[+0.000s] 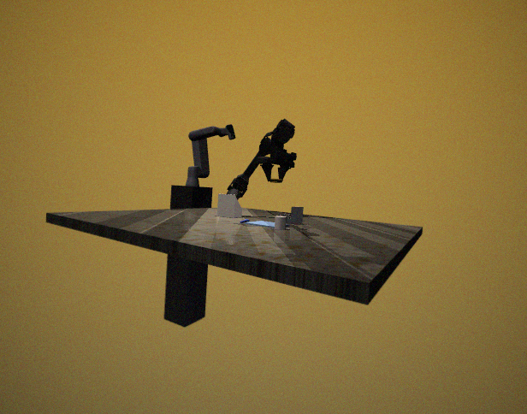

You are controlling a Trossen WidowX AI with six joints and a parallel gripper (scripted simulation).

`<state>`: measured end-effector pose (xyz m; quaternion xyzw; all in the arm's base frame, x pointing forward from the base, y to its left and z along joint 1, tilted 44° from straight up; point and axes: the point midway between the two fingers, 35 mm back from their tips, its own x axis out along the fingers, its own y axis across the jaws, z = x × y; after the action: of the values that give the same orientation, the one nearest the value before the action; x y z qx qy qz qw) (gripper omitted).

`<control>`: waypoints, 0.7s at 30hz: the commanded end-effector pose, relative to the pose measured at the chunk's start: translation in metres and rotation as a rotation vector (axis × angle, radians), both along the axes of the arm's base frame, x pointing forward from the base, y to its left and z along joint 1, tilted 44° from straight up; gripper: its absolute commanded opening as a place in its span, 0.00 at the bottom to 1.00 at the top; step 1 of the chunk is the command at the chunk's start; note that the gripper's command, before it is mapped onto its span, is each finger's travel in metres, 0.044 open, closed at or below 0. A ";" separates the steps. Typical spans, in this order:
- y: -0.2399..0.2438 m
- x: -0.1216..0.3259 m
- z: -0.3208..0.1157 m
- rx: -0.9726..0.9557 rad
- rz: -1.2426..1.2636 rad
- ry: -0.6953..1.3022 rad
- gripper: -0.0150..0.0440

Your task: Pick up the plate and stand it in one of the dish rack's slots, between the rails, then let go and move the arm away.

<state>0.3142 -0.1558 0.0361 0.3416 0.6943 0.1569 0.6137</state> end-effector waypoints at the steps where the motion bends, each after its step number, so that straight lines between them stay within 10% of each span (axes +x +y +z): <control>1: 0.015 -0.002 0.021 -0.006 -0.115 0.090 0.25; 21: 0.087 -0.033 0.095 -0.013 -0.650 0.524 0.25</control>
<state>0.2892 -0.0820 0.1197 0.5380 0.6935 -0.1017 0.4683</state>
